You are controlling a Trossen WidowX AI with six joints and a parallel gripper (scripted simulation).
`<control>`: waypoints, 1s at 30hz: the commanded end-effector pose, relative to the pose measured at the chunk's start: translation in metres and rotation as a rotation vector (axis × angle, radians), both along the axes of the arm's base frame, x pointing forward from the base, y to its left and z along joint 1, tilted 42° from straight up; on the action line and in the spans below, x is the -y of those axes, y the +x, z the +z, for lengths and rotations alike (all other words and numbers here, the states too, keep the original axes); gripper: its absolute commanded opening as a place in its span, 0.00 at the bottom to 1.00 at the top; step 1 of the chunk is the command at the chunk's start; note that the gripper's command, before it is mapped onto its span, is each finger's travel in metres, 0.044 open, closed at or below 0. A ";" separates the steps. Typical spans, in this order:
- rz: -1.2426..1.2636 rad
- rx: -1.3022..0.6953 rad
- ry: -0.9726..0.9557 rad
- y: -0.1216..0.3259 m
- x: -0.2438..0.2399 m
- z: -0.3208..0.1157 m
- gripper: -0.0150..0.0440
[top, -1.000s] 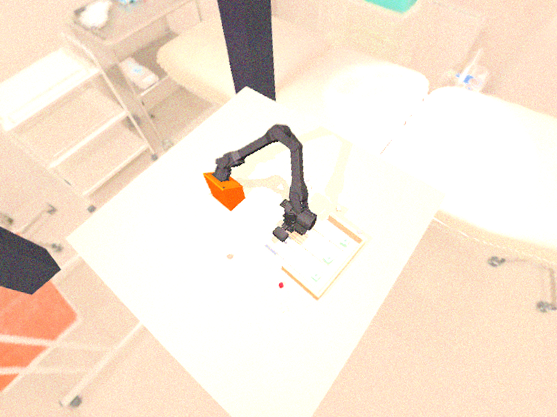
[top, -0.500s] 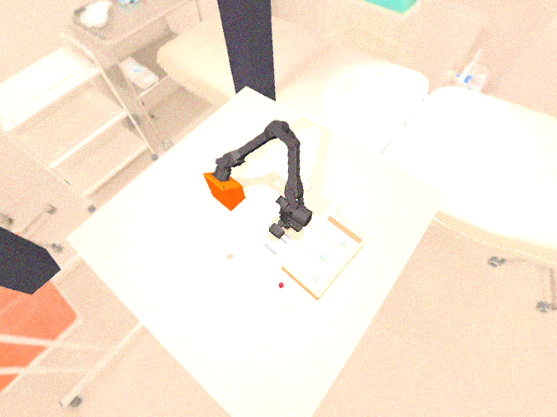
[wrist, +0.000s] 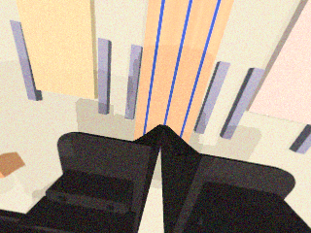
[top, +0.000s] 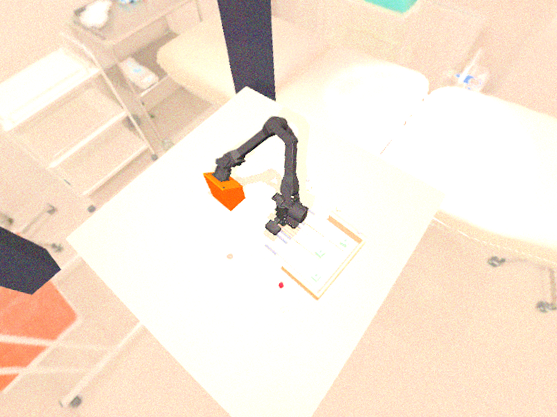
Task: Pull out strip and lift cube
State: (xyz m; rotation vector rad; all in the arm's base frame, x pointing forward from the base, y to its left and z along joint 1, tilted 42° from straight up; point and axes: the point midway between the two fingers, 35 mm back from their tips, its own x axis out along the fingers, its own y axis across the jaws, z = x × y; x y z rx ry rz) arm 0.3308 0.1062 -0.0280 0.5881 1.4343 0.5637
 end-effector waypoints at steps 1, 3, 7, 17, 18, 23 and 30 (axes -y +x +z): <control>0.006 -0.022 -0.001 -0.013 -0.003 -0.004 0.25; 0.006 -0.022 -0.001 -0.016 -0.004 -0.005 0.25; 0.006 -0.023 -0.001 -0.022 -0.004 -0.005 0.25; 0.006 -0.024 -0.001 -0.036 -0.004 -0.005 0.25; 0.006 -0.024 -0.001 -0.037 -0.005 -0.005 0.25; 0.006 -0.024 -0.001 -0.045 -0.005 -0.006 0.25; 0.006 -0.025 -0.001 -0.056 -0.005 -0.006 0.25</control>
